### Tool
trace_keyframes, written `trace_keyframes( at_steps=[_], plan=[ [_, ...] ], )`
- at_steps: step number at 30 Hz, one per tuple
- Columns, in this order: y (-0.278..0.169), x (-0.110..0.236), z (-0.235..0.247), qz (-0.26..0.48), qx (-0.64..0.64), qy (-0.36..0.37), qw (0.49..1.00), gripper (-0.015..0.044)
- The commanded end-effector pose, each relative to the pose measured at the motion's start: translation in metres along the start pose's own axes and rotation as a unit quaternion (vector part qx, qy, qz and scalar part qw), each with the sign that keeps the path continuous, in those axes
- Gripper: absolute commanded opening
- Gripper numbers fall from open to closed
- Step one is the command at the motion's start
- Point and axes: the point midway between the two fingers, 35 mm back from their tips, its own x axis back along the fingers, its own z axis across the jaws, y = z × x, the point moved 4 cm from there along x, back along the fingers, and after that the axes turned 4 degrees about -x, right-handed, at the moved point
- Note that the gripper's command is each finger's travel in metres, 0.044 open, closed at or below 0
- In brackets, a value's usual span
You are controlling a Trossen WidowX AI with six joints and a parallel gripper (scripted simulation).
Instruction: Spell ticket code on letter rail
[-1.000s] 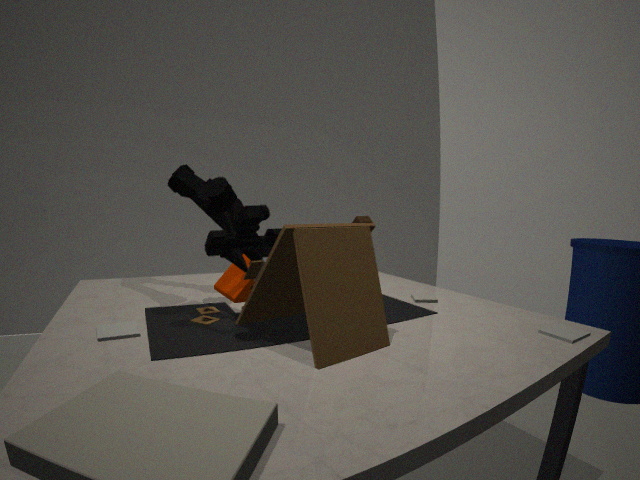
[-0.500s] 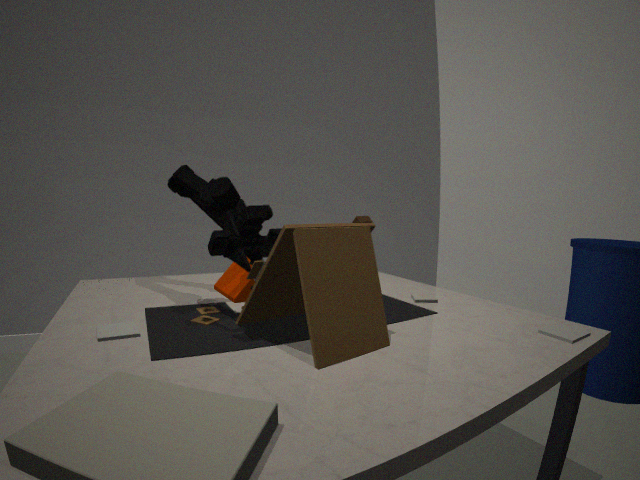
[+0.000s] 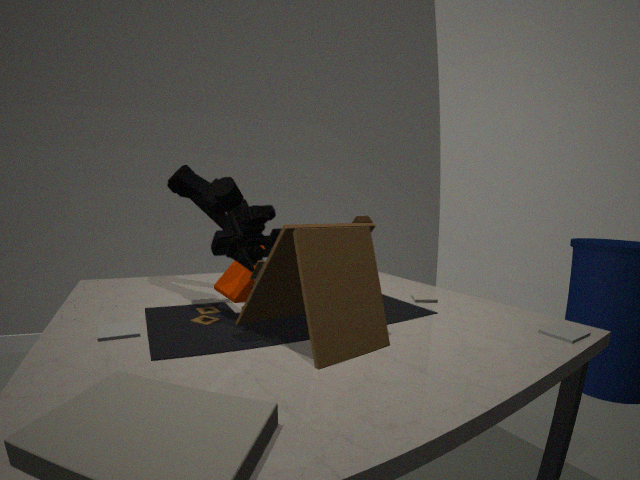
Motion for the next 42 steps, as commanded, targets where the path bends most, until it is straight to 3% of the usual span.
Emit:
trace_keyframes(
  at_steps=[1,42],
  plan=[
    [-0.001,-0.001,0.002,0.001,-0.002,0.0,1.0,0.0],
    [-0.004,-0.001,0.031,0.002,-0.002,0.0,1.0,0.0]
  ],
)
